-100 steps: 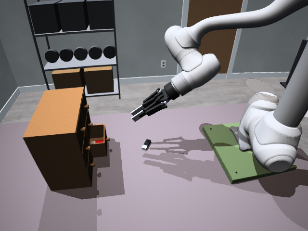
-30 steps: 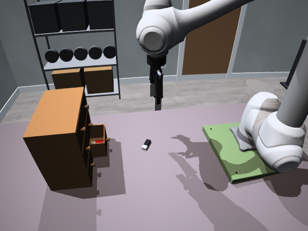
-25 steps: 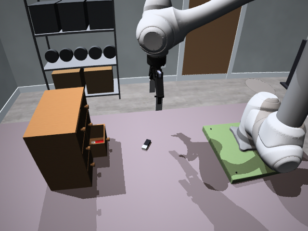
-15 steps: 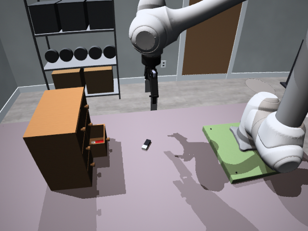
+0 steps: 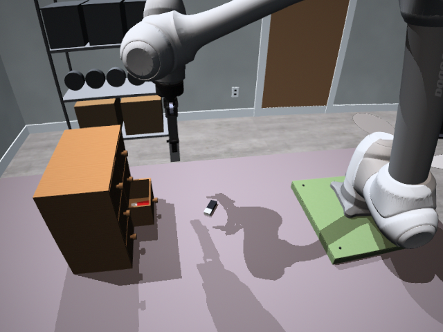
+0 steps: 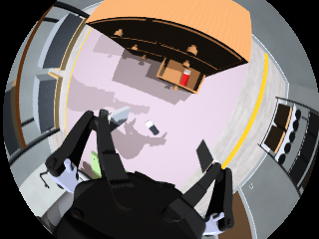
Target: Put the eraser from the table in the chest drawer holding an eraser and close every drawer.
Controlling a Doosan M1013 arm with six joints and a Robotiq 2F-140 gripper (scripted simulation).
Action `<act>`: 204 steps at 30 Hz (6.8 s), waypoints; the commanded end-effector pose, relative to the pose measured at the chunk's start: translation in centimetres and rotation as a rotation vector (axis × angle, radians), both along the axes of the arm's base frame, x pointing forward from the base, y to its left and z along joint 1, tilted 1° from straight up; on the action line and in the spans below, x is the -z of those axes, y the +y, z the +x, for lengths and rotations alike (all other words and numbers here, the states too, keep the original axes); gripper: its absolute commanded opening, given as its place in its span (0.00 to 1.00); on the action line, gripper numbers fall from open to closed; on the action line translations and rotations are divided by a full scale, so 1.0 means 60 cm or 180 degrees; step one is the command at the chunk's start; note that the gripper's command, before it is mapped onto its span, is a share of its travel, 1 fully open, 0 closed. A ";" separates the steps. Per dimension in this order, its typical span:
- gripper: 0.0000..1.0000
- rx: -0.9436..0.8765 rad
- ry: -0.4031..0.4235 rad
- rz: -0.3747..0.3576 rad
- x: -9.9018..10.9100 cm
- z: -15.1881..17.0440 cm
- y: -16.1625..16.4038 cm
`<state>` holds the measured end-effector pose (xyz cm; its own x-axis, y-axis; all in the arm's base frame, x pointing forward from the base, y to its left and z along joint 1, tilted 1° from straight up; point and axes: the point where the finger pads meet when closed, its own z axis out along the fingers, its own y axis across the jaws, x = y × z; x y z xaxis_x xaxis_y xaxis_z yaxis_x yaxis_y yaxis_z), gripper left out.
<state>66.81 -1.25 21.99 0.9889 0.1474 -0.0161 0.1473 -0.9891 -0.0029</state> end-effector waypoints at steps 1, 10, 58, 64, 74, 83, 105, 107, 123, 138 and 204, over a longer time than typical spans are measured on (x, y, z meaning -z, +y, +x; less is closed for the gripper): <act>1.00 0.0008 -0.0054 0.0008 0.008 0.009 0.001; 1.00 0.0058 -0.0417 0.0059 0.064 0.062 0.009; 1.00 0.0153 -0.1087 0.0154 0.167 0.161 0.024; 1.00 0.0153 -0.1087 0.0154 0.167 0.161 0.024; 1.00 0.0153 -0.1087 0.0154 0.167 0.161 0.024; 1.00 0.0153 -0.1087 0.0154 0.167 0.161 0.024; 1.00 0.0087 -0.0621 0.0088 0.095 0.093 0.014; 1.00 0.0068 -0.0484 0.0069 0.074 0.073 0.011; 1.00 -0.0002 0.0014 -0.0001 -0.003 0.000 0.000; 1.00 -0.0963 0.0013 0.0016 0.079 -0.048 0.008; 0.23 -0.3223 0.0011 0.0059 0.327 -0.192 0.027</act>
